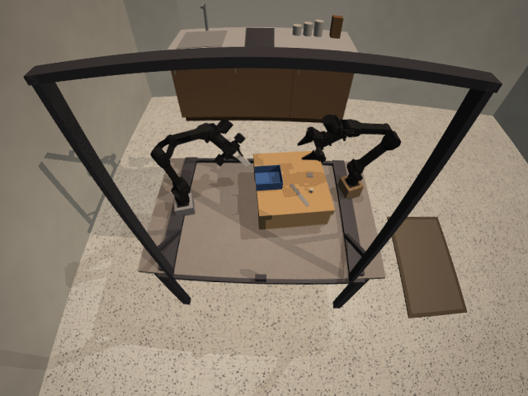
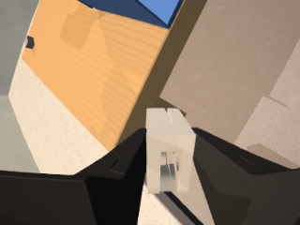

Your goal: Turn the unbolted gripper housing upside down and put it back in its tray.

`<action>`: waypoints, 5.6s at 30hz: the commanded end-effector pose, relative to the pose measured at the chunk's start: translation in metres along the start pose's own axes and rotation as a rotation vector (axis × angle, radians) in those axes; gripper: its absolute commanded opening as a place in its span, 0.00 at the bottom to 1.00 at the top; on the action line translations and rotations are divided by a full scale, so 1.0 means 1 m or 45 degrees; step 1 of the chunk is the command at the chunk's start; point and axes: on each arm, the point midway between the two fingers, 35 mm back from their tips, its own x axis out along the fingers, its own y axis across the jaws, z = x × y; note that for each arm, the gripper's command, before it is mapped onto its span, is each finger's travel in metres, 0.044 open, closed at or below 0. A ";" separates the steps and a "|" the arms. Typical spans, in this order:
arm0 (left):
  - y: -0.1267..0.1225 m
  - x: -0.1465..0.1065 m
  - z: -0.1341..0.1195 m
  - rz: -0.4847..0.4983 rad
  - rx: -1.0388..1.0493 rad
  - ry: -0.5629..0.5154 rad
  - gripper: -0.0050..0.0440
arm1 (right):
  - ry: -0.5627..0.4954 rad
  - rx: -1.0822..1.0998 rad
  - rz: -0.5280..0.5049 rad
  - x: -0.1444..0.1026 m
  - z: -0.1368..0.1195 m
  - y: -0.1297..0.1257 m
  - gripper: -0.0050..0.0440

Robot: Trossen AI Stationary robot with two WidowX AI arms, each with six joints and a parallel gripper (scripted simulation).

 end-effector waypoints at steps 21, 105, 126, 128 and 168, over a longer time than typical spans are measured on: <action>-0.003 0.005 0.016 -0.068 0.063 -0.035 0.35 | -0.025 0.006 0.004 -0.004 0.005 0.000 1.00; -0.051 0.032 0.066 -0.427 0.221 -0.166 0.35 | -0.025 0.006 0.004 -0.004 0.005 0.000 1.00; -0.064 0.035 0.077 -0.524 0.261 -0.191 0.35 | -0.025 0.006 0.004 -0.004 0.005 0.000 1.00; -0.065 0.035 0.078 -0.537 0.264 -0.193 0.35 | -0.025 0.006 0.004 -0.004 0.005 0.000 1.00; -0.093 0.027 0.098 -0.808 0.340 -0.224 0.35 | -0.025 0.006 0.004 -0.004 0.005 0.000 1.00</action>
